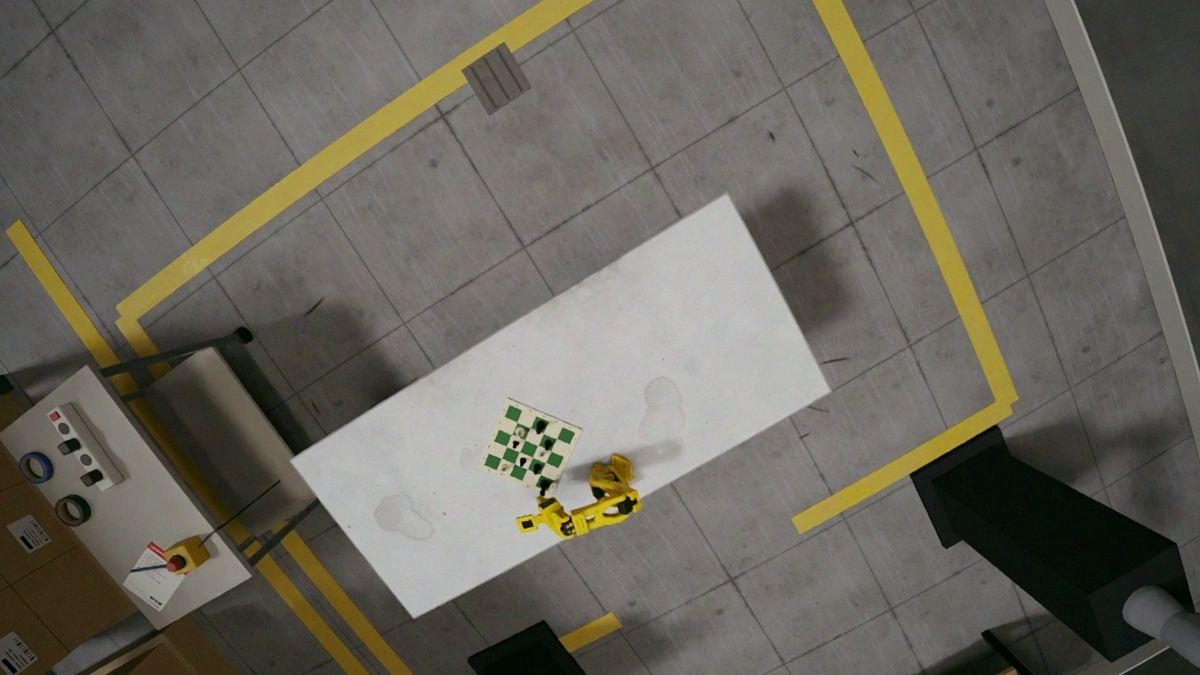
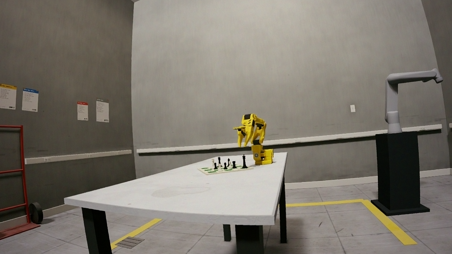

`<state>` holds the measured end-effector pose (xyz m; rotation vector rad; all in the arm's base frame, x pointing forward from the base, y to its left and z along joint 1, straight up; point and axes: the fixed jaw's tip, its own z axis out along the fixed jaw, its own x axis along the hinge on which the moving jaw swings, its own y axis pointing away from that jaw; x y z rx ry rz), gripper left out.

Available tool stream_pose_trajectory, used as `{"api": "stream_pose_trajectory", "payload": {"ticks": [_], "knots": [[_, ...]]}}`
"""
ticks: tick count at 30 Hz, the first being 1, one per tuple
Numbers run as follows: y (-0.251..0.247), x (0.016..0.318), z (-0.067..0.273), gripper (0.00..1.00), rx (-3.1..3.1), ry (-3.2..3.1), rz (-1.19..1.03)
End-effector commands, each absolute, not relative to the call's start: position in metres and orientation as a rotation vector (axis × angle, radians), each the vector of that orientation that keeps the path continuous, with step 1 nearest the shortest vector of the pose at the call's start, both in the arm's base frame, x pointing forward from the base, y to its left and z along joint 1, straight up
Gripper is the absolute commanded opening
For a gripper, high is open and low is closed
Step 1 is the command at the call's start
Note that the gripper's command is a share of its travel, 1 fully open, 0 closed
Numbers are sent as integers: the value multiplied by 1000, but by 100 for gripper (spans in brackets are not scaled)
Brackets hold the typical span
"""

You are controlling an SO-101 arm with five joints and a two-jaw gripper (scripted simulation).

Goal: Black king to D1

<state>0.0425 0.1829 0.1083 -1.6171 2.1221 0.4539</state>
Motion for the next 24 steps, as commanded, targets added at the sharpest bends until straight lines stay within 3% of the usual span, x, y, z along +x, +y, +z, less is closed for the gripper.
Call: {"api": "stream_pose_trajectory", "payload": {"ticks": [1, 24], "knots": [[182, 40, 106, 12, -1621, 2129, 457], [179, 38, 98, 12, -1631, 2122, 460]]}}
